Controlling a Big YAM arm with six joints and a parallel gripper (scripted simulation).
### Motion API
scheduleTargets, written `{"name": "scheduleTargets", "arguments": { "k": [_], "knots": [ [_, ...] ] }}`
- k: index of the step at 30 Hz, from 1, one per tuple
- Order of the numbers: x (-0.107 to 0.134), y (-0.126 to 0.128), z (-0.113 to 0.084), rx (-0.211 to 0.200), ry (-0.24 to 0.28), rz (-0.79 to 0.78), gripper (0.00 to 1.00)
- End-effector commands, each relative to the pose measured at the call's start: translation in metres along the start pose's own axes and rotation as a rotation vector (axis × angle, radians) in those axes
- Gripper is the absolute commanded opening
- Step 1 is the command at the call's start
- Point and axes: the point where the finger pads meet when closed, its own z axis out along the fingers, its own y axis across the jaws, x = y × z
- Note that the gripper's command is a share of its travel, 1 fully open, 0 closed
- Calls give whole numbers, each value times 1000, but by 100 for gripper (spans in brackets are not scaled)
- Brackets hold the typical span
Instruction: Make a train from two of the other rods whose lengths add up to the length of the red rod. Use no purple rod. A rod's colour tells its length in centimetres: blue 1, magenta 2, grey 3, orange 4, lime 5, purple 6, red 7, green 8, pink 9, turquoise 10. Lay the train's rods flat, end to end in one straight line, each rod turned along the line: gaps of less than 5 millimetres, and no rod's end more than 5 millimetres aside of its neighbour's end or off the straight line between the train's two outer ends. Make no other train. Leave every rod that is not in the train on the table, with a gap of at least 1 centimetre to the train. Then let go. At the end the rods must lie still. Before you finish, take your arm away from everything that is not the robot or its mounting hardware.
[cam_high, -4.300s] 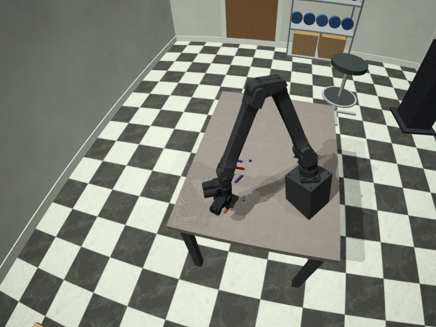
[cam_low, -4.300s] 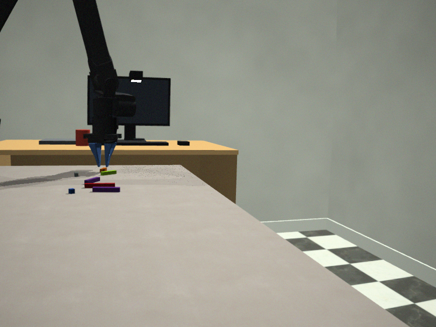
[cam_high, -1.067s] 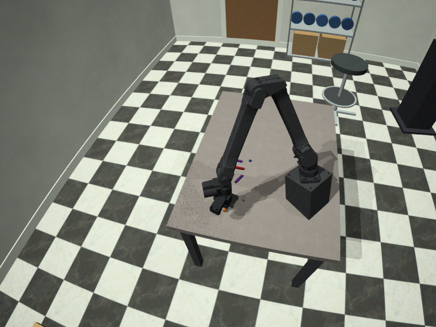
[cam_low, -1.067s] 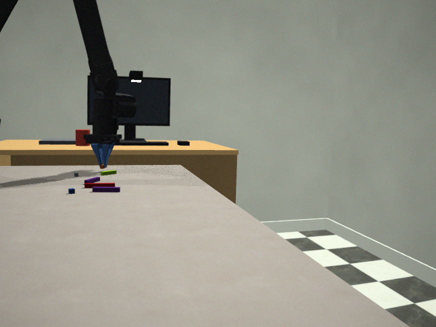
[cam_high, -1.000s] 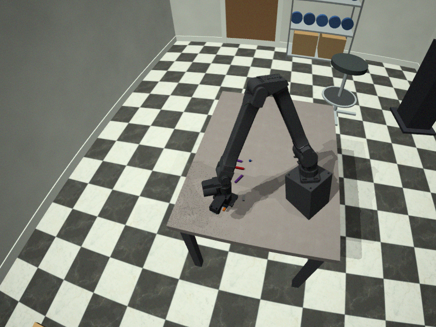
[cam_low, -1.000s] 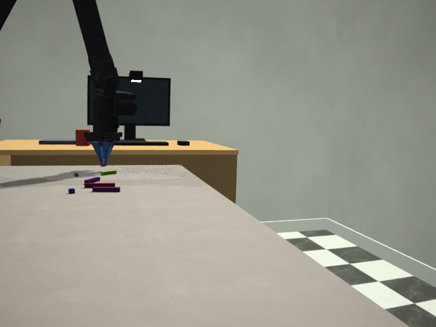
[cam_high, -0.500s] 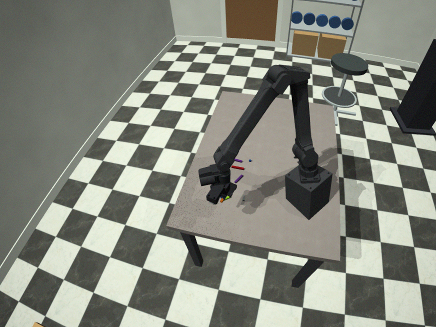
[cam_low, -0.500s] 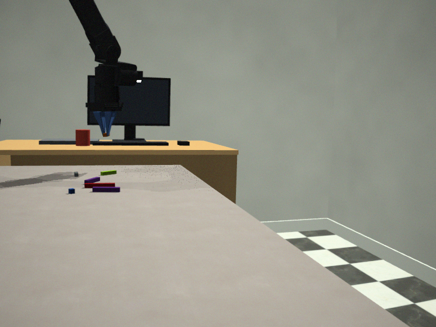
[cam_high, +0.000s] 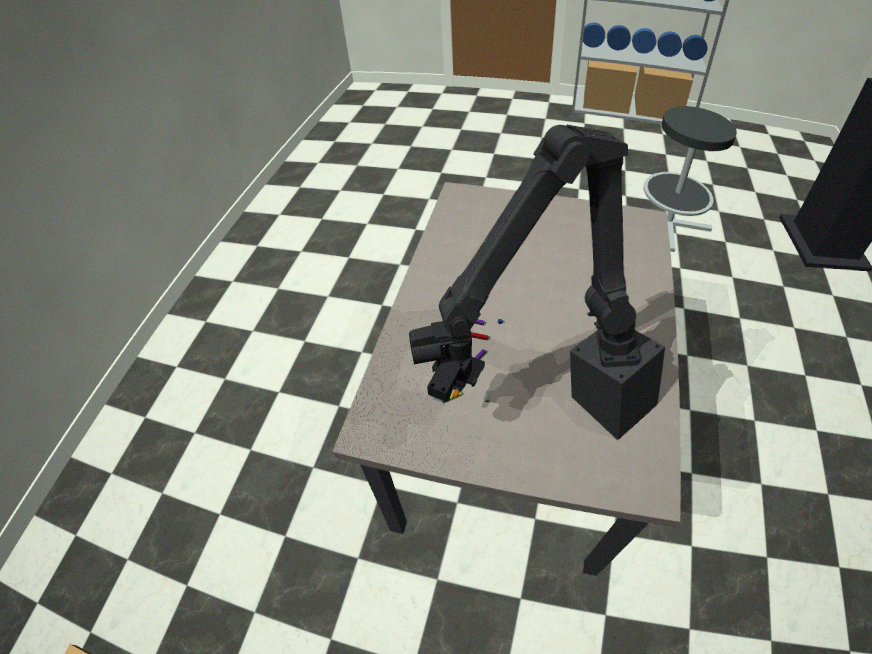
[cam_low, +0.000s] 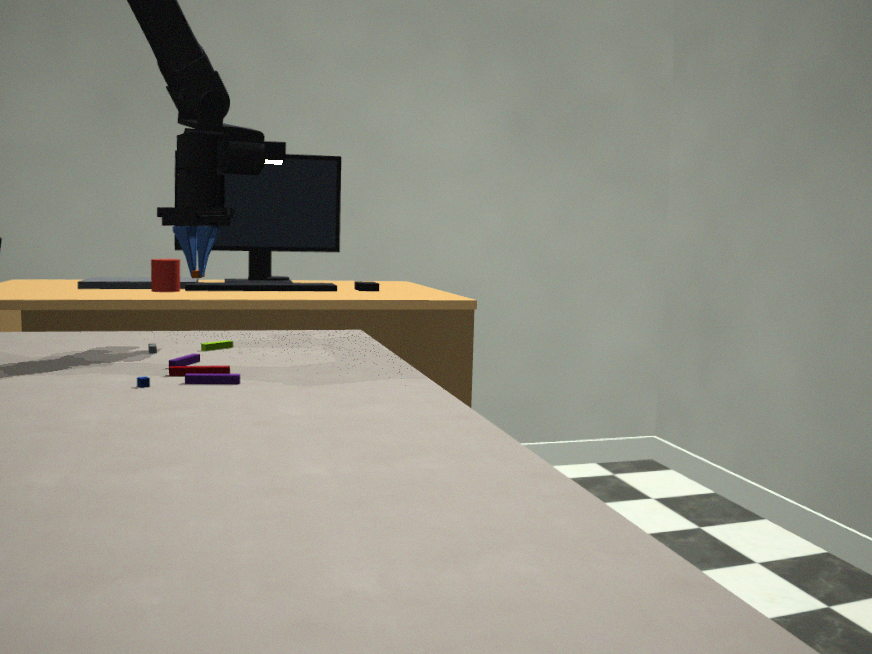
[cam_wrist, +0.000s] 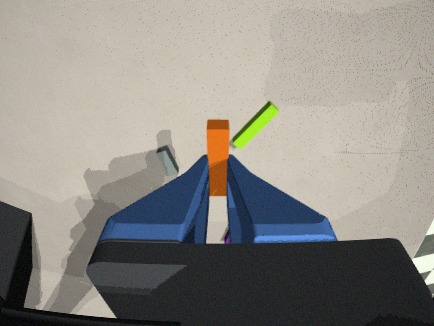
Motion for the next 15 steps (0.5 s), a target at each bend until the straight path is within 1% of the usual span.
{"name": "scheduleTargets", "arguments": {
  "k": [1, 4, 5, 6, 7, 8, 9, 10, 11, 12, 13, 15],
  "knots": [
    [43, -1, -8, 19, -18, -126, 4],
    [43, -1, -8, 19, -18, -126, 4],
    [36, -15, -14, 43, -30, -121, 4],
    [29, -12, -7, 27, -24, -141, 4],
    [26, -10, -8, 28, -26, -150, 4],
    [60, 5, -7, 19, -15, -179, 4],
    [76, 12, -7, 20, -13, -228, 4],
    [76, 12, -7, 20, -13, -228, 4],
    [88, 18, -6, 20, -11, -268, 4],
    [88, 18, -6, 20, -11, -268, 4],
    [97, 23, -6, 20, -10, -298, 4],
    [104, 28, -5, 21, -8, -325, 4]
  ]
}}
